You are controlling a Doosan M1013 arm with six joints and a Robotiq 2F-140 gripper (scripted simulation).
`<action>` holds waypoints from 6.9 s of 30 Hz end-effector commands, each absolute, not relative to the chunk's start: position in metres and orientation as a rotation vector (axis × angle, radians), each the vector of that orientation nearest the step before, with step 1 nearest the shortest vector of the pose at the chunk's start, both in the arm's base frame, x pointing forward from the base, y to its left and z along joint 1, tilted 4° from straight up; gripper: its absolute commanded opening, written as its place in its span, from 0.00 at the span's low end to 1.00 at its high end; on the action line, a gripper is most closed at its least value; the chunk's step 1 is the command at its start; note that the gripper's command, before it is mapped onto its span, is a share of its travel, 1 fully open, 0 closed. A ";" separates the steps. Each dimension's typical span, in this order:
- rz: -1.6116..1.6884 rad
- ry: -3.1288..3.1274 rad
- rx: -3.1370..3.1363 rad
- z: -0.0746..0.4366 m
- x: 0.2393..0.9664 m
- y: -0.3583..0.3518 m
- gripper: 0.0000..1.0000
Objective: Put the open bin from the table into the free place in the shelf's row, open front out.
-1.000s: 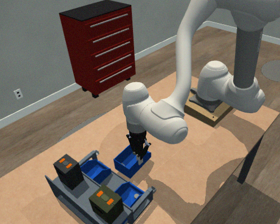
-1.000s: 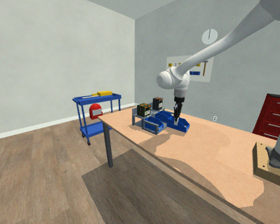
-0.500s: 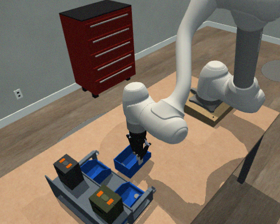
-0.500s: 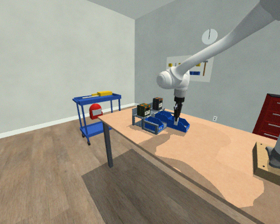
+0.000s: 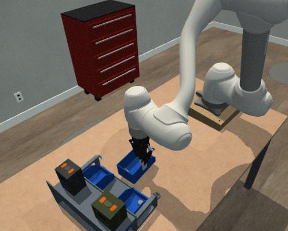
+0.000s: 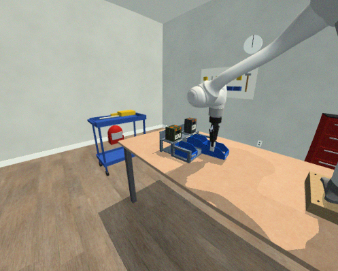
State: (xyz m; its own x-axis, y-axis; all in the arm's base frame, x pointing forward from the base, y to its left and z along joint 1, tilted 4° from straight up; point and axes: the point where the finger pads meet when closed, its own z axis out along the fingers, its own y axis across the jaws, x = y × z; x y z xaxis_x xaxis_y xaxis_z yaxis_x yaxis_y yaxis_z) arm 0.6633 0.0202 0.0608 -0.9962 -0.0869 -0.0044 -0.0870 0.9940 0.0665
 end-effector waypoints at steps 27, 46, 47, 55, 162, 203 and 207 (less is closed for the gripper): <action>0.098 3.243 -0.147 0.064 0.668 0.020 0.00; 0.098 3.243 -0.147 0.064 0.668 0.020 0.00; 0.098 3.243 -0.147 0.064 0.668 0.020 0.00; 0.098 3.243 -0.147 0.064 0.668 0.020 0.00; 0.098 3.243 -0.147 0.067 0.742 0.027 0.00; 0.098 3.243 -0.147 0.067 0.762 0.028 0.00; 0.098 3.243 -0.147 0.067 0.762 0.028 0.00</action>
State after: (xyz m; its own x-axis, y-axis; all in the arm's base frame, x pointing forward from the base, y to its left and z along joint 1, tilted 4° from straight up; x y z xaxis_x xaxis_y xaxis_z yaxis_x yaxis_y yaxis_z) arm 0.7622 0.0284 0.0668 -0.9902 -0.0935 0.1038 -0.0871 0.9941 0.0650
